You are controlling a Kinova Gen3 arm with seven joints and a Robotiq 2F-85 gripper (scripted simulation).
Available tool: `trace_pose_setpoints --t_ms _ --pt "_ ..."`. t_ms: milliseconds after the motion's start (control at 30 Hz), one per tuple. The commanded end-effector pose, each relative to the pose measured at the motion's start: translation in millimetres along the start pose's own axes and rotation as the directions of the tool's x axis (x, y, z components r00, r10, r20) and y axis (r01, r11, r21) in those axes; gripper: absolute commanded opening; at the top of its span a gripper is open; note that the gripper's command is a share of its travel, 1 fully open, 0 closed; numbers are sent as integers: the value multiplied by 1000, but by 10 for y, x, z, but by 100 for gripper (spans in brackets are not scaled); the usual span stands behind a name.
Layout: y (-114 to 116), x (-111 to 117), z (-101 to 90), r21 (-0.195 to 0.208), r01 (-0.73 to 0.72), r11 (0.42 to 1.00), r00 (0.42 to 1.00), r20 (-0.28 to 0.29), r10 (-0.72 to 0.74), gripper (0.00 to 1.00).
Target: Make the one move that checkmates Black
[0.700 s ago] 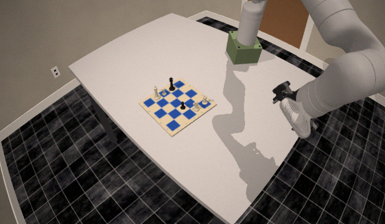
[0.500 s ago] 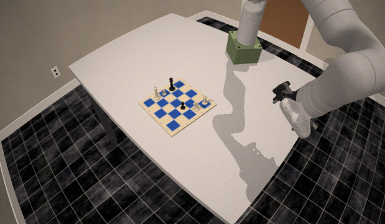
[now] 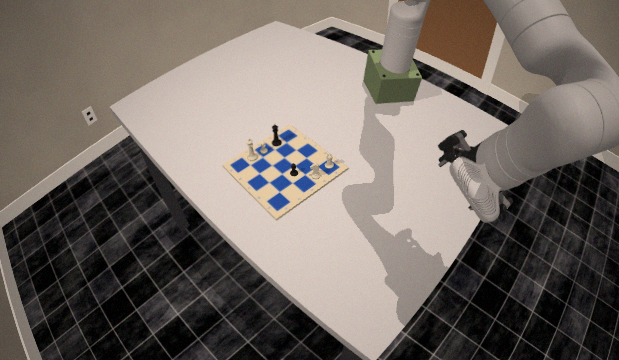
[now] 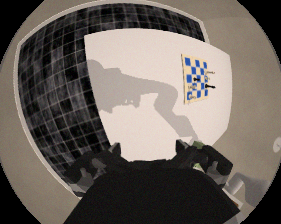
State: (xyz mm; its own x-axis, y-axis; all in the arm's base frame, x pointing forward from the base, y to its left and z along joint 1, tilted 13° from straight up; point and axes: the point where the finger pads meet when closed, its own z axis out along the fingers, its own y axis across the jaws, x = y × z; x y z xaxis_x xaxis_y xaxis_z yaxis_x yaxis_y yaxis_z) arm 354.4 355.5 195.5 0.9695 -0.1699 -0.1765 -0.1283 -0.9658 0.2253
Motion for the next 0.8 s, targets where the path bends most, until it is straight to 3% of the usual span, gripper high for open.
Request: trace_pose_setpoints --t_ms 0,467,767 --pt "0 14 1 3 -13 1000 1000 -6 13 100" --pt "84 163 135 3 -147 989 988 -56 147 100" --pt "216 377 409 16 -375 927 918 -132 374 100"
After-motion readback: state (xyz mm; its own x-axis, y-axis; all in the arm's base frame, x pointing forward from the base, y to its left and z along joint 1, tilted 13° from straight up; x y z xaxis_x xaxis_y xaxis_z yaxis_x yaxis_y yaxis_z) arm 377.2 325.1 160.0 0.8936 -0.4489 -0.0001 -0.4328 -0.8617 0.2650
